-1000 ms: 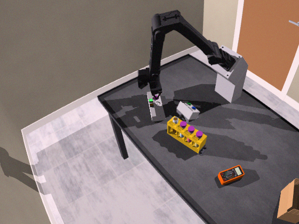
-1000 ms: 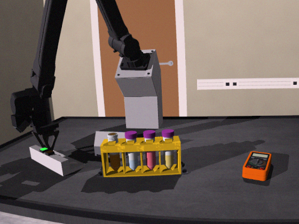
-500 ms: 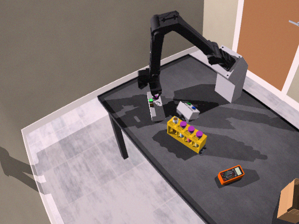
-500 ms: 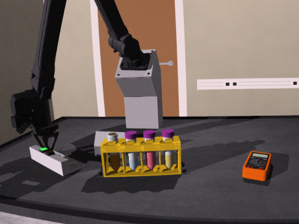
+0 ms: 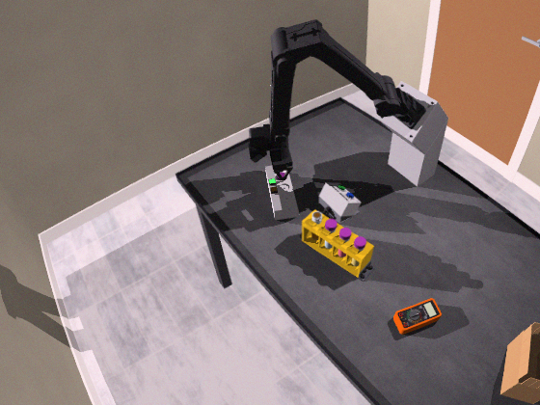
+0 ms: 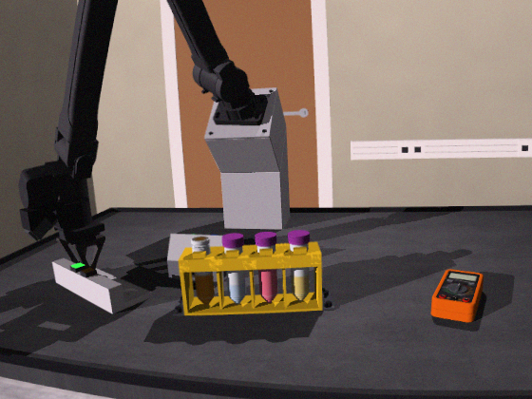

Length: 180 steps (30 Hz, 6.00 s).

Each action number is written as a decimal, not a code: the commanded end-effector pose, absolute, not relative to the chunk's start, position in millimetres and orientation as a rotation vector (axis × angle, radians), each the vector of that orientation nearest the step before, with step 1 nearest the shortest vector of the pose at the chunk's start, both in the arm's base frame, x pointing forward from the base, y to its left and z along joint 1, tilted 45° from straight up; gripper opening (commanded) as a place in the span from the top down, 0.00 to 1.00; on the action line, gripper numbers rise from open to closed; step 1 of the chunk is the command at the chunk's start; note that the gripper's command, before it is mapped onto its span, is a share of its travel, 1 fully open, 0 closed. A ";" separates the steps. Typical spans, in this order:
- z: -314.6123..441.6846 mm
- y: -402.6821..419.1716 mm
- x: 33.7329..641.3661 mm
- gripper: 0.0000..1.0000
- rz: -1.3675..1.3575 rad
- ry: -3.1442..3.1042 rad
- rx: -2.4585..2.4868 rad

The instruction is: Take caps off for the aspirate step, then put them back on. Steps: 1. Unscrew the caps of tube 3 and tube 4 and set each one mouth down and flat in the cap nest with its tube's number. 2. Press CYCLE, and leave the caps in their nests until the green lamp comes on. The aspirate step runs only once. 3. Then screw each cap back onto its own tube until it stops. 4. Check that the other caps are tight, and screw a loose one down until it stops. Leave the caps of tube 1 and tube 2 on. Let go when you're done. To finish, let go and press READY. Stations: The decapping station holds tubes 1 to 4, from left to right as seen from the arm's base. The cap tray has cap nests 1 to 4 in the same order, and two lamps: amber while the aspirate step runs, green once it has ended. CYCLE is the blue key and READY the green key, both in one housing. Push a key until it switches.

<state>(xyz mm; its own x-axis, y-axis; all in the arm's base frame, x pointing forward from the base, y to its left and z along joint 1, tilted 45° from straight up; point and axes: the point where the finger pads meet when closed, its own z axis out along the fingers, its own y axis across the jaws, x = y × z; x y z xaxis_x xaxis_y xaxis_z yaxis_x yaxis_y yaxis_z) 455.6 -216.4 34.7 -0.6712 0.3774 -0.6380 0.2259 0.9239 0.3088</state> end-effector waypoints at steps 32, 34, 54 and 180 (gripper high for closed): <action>47.3 -222.1 449.7 1.00 0.250 2.317 0.438; 54.2 -222.2 442.7 1.00 0.248 2.318 0.429; 116.4 -225.9 378.9 1.00 0.247 2.318 0.428; 185.1 73.9 411.4 1.00 -0.324 2.141 -0.925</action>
